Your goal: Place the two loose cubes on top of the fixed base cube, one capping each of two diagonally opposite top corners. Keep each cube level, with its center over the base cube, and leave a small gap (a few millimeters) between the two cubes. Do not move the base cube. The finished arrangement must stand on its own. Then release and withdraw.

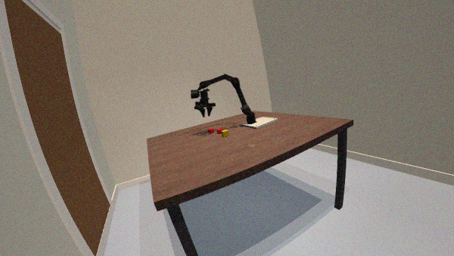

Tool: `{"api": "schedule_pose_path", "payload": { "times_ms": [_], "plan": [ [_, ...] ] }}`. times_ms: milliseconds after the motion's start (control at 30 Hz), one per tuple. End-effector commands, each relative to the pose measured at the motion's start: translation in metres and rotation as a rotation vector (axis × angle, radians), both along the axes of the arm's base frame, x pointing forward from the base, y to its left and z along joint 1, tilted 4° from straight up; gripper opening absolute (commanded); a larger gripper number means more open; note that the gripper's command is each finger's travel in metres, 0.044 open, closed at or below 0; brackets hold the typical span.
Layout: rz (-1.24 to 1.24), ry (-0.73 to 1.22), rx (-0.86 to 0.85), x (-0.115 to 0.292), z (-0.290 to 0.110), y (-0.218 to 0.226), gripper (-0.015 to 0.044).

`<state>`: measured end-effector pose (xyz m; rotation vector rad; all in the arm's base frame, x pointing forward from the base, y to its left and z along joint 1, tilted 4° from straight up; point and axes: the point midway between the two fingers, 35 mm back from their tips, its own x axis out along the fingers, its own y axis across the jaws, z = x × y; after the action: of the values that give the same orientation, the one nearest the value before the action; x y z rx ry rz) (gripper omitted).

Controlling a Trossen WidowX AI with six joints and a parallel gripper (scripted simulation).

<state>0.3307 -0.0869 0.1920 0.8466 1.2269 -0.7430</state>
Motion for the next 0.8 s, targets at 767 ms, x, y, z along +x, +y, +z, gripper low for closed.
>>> {"api": "schedule_pose_path", "payload": {
  "times_ms": [767],
  "plan": [
    [-0.120,0.079,0.032,-0.006,-0.083,-0.013,0.0265]
  ]
}}
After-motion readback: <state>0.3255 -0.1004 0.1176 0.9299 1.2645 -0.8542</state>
